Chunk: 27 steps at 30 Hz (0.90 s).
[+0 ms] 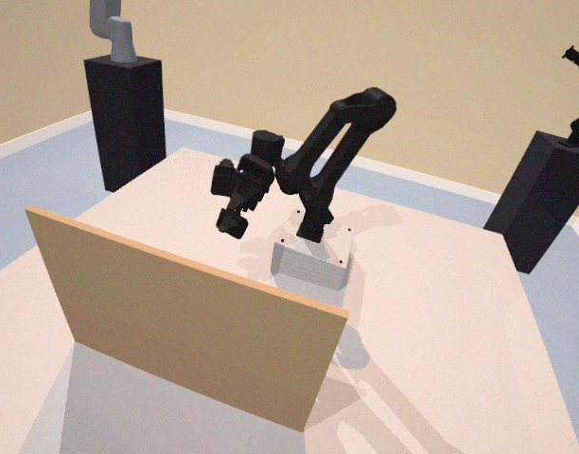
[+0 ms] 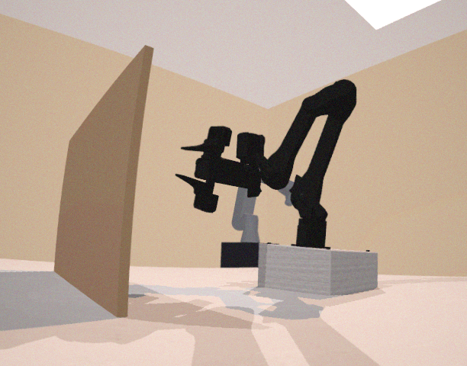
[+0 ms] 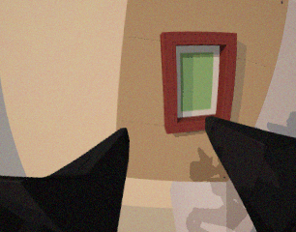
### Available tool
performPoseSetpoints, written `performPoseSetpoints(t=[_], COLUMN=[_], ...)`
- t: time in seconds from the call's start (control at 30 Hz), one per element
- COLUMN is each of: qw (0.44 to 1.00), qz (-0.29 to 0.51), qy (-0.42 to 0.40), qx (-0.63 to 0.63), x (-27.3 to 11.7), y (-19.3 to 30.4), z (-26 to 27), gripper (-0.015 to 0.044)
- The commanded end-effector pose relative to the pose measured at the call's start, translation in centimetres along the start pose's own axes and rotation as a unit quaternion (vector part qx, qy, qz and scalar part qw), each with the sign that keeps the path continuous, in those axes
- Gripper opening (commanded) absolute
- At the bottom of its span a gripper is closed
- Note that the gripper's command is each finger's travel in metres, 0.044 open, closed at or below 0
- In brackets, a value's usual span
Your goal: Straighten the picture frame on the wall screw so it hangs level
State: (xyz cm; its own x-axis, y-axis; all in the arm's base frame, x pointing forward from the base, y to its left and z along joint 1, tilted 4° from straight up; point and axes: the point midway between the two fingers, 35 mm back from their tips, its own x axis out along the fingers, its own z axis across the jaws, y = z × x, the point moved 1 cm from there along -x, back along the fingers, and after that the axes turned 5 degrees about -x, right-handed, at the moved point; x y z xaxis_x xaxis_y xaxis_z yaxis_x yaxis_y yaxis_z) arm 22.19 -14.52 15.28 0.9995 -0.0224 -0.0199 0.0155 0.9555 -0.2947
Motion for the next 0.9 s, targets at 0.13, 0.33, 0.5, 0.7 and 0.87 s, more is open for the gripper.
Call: performPoseSetpoints(t=[0.13,0.33,0.5,0.7,0.87], qw=[1.0,1.0,1.0,1.0,1.0], qz=[-0.001,-0.001,-0.001,-0.002,-0.002], qy=[-0.002,-0.002,-0.002,-0.003,-0.006], qx=[0.029,0.029,0.029,0.029,0.029], x=[3.8,3.9,3.9,6.0,11.6], y=[0.4,0.5,0.5,0.1,0.3], z=[-2.6,-2.6,-2.6,-2.6,-2.4], gripper=[0.026,0.026,0.026,0.026,0.026])
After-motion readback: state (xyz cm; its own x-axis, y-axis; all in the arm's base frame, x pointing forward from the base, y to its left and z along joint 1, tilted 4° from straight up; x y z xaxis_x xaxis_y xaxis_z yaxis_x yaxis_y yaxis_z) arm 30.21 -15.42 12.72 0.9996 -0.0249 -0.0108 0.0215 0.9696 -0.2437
